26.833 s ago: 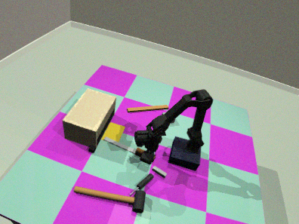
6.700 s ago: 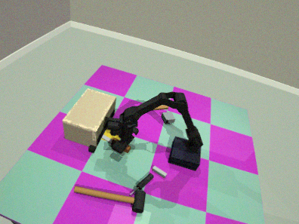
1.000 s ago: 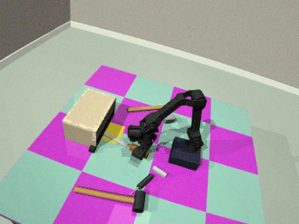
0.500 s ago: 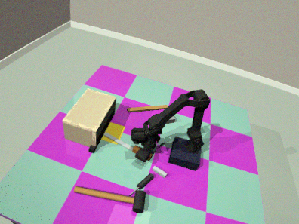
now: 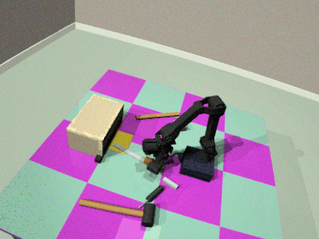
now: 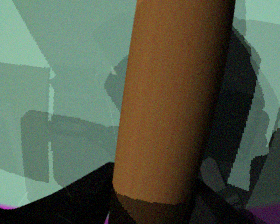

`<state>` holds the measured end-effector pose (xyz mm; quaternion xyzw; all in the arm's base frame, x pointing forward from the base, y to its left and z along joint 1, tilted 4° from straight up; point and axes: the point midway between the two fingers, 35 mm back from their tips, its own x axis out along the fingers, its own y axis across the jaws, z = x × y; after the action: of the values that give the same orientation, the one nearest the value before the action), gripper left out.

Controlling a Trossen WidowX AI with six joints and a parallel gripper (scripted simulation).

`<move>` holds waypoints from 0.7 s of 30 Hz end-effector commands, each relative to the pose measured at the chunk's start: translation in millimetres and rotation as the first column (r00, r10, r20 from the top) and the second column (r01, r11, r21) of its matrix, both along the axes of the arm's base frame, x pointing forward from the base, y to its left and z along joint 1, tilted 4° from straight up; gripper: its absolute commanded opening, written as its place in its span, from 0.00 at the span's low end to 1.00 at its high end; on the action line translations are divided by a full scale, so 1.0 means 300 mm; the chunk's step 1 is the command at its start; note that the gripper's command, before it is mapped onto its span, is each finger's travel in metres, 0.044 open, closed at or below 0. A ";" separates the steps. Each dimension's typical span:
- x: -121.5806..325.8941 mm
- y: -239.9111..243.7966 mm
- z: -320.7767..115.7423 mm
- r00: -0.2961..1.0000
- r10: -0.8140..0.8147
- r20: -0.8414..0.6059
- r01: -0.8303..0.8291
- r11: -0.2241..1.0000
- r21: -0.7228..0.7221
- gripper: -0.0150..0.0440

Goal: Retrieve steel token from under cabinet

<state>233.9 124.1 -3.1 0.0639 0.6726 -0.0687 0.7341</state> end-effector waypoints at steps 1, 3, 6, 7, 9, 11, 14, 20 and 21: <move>0.001 0.007 0.001 1.000 -0.020 0.000 0.020 1.000 0.002 0.25; 0.001 0.010 0.002 0.999 -0.033 0.001 0.033 0.999 0.004 0.25; 0.001 0.014 0.002 0.999 -0.052 0.001 0.052 0.999 0.005 0.25; 0.001 0.014 0.003 0.998 -0.060 0.001 0.060 0.998 0.006 0.25; 0.001 0.020 0.004 0.998 -0.068 0.000 0.068 0.998 0.007 0.25; 0.001 0.028 0.005 0.997 -0.074 0.000 0.074 0.997 0.007 0.25; 0.001 0.040 0.006 0.997 -0.082 0.000 0.082 0.997 0.008 0.25; 0.001 0.065 0.008 0.996 -0.092 0.000 0.092 0.996 0.010 0.25; 0.002 0.069 0.008 0.996 -0.093 0.000 0.093 0.996 0.010 0.25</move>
<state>233.6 139.3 -2.1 0.0949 0.6699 -0.0975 0.7299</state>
